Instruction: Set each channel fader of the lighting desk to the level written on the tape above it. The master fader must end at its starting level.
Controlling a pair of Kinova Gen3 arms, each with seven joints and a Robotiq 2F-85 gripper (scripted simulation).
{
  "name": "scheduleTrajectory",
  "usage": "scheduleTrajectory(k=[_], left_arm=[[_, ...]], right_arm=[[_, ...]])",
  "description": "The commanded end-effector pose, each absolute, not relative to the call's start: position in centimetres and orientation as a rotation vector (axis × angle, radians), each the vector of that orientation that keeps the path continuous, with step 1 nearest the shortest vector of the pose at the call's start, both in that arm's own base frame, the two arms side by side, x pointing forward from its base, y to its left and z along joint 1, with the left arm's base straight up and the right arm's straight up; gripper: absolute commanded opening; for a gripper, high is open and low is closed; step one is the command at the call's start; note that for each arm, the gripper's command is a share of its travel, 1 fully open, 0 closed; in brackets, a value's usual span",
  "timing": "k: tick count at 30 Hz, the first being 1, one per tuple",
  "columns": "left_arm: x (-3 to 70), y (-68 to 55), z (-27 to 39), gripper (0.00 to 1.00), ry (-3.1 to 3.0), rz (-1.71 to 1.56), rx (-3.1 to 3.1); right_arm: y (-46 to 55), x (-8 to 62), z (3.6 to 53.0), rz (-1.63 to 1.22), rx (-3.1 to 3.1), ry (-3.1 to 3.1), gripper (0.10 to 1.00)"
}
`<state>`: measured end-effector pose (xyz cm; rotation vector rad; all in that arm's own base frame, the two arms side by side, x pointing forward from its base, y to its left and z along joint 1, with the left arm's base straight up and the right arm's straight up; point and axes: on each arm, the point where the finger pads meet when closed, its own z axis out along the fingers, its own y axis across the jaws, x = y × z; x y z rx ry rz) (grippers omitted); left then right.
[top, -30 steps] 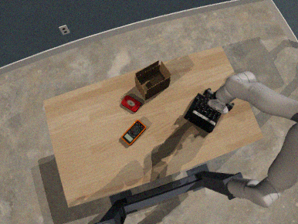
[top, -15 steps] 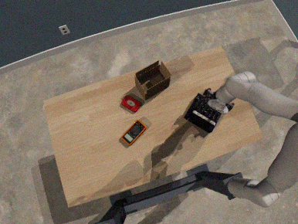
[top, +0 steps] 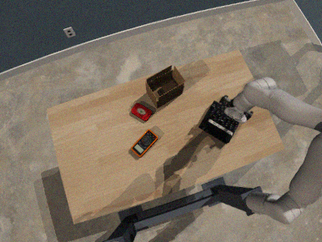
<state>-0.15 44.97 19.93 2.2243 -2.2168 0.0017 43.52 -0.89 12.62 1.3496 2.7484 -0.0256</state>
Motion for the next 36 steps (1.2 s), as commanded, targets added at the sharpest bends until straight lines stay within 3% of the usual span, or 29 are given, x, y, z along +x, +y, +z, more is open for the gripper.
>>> scheduleTrajectory(k=[1, 36], left_arm=[[-0.2, 45.0, 20.0, 1.000, -2.218, 0.000, 2.225], [-0.2, 45.0, 20.0, 1.000, -2.218, 0.000, 2.225]], right_arm=[[-0.9, 43.6, 12.7, -0.024, 1.349, 2.747, 1.000], [2.5, 41.8, 19.3, 0.000, 2.213, 2.230, 1.000]])
